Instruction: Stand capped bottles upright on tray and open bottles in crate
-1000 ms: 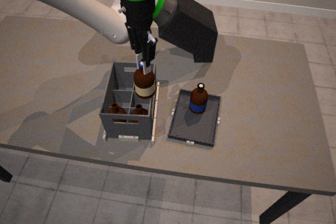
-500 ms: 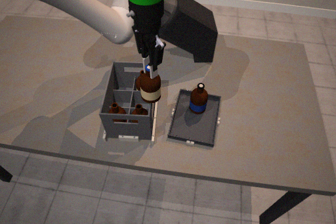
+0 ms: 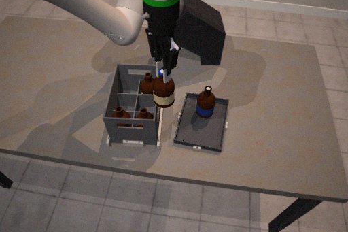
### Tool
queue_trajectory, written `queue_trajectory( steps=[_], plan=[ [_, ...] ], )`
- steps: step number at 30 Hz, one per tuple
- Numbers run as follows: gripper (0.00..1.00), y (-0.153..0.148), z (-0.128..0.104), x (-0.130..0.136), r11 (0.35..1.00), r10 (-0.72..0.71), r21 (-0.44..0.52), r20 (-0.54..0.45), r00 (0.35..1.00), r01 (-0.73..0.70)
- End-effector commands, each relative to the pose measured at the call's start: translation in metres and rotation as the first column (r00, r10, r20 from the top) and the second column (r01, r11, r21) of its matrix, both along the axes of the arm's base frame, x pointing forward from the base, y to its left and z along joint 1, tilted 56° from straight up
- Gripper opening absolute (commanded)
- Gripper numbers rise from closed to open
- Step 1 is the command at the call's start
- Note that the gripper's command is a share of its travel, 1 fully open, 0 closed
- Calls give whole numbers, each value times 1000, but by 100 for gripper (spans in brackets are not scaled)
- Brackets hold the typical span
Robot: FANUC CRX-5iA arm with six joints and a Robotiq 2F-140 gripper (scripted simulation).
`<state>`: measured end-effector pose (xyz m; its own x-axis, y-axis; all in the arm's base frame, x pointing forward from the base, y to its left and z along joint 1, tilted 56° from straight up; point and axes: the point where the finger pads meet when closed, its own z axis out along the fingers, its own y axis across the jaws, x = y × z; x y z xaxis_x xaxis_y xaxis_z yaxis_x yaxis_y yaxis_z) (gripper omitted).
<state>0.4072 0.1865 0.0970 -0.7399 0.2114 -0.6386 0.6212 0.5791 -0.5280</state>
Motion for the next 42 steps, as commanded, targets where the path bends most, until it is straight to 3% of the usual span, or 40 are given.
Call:
queue_trajectory(
  steps=[1,42],
  plan=[
    [0,3,-4,0,1000,0,0,0,1000,0],
    [0,43,-60,1,1000,0,0,0,1000,0]
  ],
)
